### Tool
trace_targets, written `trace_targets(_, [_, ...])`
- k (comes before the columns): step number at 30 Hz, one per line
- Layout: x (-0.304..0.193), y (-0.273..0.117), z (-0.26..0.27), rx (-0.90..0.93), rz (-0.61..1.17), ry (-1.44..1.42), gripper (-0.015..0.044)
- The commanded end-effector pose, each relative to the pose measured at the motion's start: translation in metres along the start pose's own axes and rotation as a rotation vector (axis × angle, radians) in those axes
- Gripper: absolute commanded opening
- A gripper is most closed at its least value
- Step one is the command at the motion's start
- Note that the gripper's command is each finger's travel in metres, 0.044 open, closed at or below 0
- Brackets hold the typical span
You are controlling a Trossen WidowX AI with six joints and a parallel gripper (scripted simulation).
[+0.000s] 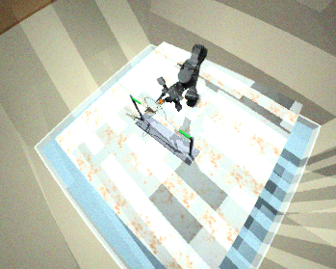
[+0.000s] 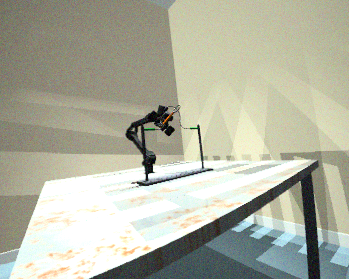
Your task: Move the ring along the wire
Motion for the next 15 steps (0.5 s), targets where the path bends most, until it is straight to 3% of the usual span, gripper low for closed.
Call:
trace_targets(1, [-0.0016, 0.0002, -0.0006, -0.042, -0.015, -0.059, -0.0150])
trace_targets(15, [-0.0037, 0.0017, -0.0020, -0.156, -0.065, -0.244, -0.0150])
Point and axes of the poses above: the point midway between the two fingers, 35 mm back from their tips, its own y axis out along the fingers, its own z axis across the jaws, x = y × z, the point moved 9 cm from there along -y, back along the fingers, and after that the axes turned 12 degrees about y, right-handed, at the moved point
